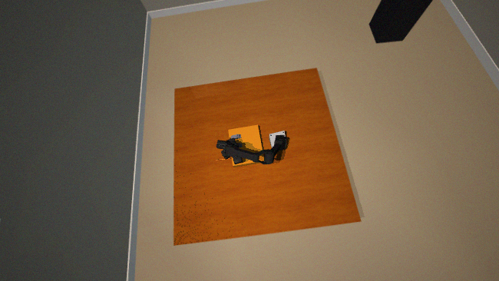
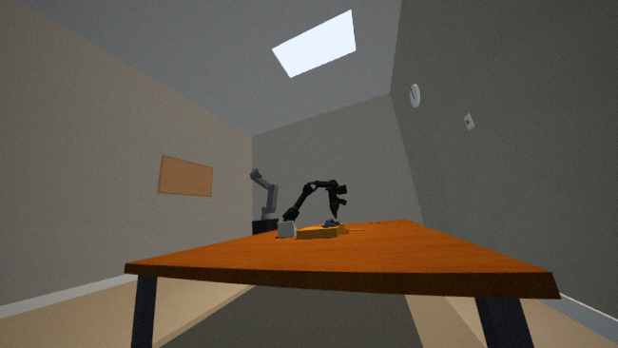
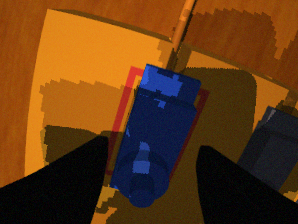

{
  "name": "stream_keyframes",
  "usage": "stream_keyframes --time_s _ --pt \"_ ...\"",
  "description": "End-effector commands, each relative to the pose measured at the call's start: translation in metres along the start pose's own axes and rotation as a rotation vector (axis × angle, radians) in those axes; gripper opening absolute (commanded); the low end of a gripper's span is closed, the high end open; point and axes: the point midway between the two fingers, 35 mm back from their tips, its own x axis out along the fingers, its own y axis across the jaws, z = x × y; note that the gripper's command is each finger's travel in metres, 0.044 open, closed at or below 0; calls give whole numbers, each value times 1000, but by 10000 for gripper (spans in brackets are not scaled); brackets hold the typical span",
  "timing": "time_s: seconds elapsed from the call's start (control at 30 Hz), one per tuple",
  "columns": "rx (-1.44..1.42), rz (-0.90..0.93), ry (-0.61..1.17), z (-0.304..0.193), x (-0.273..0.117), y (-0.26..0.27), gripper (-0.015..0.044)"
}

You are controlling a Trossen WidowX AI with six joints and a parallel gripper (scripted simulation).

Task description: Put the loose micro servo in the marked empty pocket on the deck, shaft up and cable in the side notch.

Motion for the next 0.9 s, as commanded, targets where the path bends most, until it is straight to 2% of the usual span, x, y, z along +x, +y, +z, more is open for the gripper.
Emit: stream_keyframes --time_s 0.0,0.03,0.2,0.37,0.67,0.87 --pt "-3 -4 1 0 -6 0 187" --pt "-3 -4 1 0 -6 0 187" --pt "3 -8 1 -26 -24 2 319" --pt "3 -7 6 -95 -63 15 440" --pt "4 -8 3 -106 -69 19 440" --pt "34 -68 -69 -101 -104 17 440"
